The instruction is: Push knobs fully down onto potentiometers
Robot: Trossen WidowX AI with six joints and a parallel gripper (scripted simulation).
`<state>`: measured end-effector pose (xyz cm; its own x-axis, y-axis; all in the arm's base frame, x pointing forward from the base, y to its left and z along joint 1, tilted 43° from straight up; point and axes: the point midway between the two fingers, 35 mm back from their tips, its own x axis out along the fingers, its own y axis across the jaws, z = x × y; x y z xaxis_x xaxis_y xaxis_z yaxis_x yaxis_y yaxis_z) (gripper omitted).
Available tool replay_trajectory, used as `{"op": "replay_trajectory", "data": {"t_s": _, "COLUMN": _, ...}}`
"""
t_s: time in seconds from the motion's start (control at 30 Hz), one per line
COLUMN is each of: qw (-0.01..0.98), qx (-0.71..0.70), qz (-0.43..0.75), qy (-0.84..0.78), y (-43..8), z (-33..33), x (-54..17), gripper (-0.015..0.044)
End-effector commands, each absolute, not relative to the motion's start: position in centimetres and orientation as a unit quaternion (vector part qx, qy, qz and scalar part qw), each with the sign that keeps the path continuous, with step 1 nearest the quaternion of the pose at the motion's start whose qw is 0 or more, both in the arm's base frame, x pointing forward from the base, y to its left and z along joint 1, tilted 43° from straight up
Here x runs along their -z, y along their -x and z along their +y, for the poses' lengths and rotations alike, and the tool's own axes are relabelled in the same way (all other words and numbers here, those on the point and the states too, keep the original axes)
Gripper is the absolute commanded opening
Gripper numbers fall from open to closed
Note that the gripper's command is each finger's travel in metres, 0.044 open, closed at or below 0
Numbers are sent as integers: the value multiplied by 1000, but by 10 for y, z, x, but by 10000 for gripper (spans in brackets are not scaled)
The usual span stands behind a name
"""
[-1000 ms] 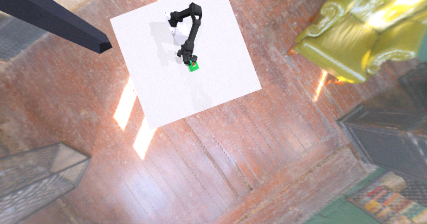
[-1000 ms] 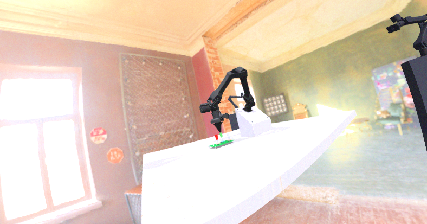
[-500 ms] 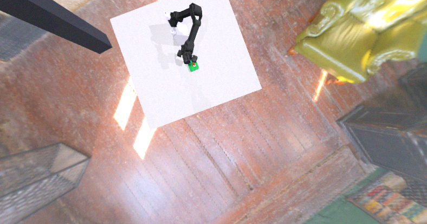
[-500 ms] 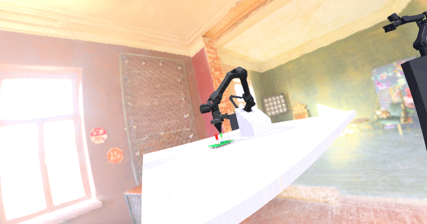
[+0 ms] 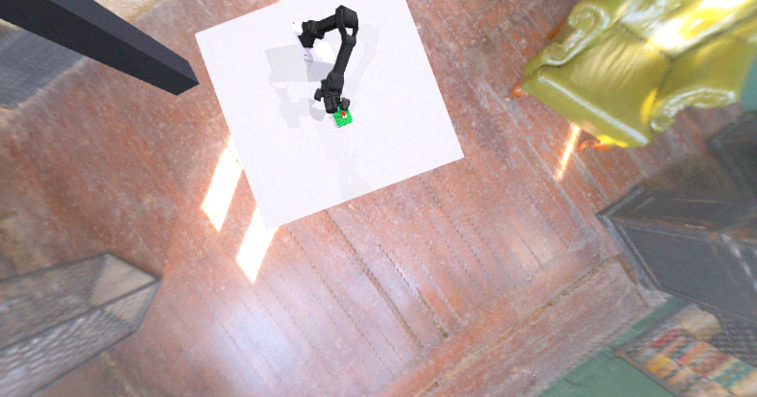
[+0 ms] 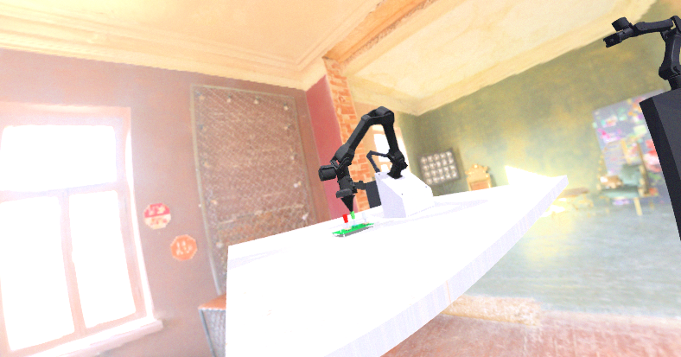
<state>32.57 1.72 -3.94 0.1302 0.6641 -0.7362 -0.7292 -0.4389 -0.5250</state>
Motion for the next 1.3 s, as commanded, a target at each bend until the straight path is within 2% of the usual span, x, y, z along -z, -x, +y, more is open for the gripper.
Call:
{"op": "replay_trajectory", "data": {"t_s": 0.0, "qw": 530, "qx": -659, "qz": 30, "qy": 533, "y": -326, "z": 18, "x": 40, "gripper": 0}}
{"op": "replay_trajectory", "data": {"t_s": 1.27, "qw": 530, "qx": -659, "qz": 30, "qy": 533, "y": -328, "z": 32, "x": 55, "gripper": 0}}
